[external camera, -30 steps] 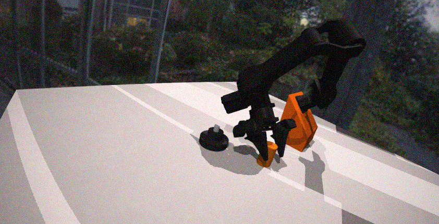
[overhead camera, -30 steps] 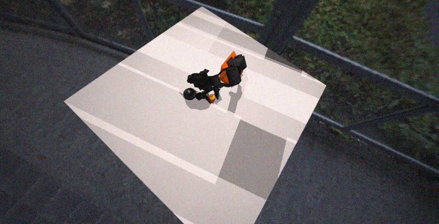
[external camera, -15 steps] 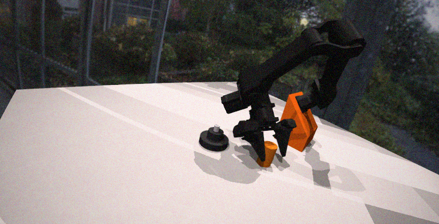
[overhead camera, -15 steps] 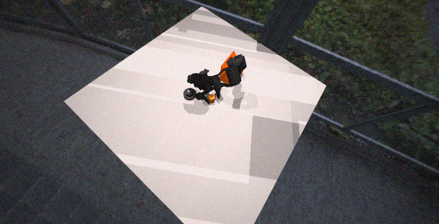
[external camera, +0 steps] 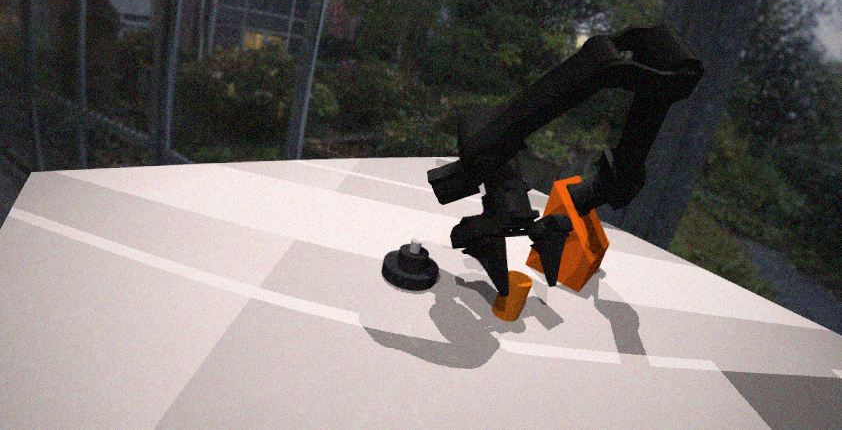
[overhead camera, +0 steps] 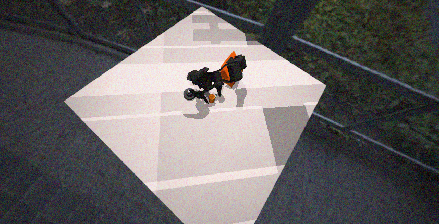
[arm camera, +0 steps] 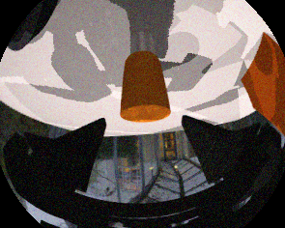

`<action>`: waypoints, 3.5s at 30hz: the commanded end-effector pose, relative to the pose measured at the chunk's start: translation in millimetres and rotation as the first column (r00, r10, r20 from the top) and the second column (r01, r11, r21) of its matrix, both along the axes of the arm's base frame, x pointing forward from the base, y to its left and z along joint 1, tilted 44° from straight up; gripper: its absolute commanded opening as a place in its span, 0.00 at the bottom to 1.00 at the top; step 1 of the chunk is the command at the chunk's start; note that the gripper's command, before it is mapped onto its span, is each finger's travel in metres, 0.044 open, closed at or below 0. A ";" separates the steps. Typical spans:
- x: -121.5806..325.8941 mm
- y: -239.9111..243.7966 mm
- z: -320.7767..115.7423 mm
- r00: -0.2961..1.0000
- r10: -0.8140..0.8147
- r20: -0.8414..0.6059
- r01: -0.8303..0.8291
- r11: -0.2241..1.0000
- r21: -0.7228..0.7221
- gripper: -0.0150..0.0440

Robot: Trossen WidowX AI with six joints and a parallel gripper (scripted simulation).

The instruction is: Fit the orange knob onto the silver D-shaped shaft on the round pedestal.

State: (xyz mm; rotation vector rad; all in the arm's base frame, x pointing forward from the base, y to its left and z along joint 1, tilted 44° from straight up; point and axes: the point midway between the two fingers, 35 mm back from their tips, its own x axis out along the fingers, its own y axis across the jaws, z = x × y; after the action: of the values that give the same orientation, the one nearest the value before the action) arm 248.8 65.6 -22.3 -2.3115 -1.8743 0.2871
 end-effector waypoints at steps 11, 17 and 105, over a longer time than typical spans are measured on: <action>-3.2 -35.8 46.8 0.998 0.059 -0.025 -0.059 0.998 -0.030 1.00; -13.6 -36.9 50.9 0.964 0.225 -0.143 -0.261 0.904 -0.338 1.00; -0.6 23.7 -26.6 0.875 0.466 0.133 -0.231 0.642 -0.731 1.00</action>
State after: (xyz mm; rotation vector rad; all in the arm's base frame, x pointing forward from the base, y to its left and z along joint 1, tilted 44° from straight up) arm 249.8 85.7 -45.5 -2.4850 -2.7938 0.8730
